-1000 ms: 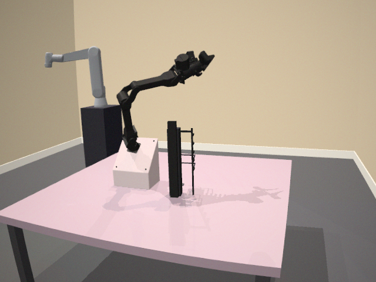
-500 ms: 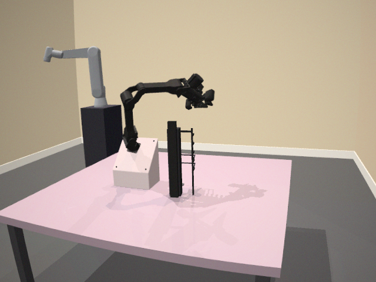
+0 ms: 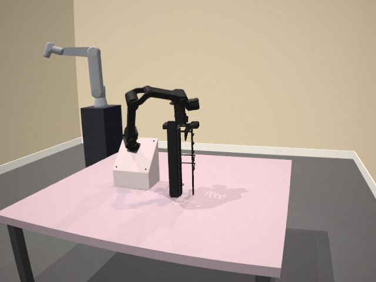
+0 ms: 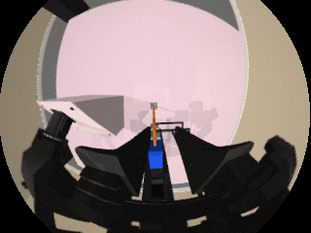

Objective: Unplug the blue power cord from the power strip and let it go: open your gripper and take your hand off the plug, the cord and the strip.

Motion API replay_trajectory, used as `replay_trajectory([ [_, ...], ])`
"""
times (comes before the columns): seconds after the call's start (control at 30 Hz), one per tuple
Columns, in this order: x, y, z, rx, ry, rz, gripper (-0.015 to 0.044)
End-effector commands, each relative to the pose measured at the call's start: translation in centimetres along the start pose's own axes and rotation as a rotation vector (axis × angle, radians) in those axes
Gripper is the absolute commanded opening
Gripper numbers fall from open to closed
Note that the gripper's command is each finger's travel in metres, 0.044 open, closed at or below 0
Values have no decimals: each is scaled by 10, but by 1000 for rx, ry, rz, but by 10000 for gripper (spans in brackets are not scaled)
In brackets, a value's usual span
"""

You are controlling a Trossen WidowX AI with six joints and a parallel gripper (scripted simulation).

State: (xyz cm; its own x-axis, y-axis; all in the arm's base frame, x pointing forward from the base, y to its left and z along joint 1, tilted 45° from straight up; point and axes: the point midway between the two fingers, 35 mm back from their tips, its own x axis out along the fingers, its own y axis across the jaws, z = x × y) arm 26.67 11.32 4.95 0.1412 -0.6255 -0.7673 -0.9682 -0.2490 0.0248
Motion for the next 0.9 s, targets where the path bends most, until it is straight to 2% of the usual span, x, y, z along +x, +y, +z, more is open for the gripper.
replay_trajectory([
  [0.0, 5, 11, -14, -42, 81, 39, 160],
  [0.87, 2, 9, -42, -43, 81, 39, 160],
])
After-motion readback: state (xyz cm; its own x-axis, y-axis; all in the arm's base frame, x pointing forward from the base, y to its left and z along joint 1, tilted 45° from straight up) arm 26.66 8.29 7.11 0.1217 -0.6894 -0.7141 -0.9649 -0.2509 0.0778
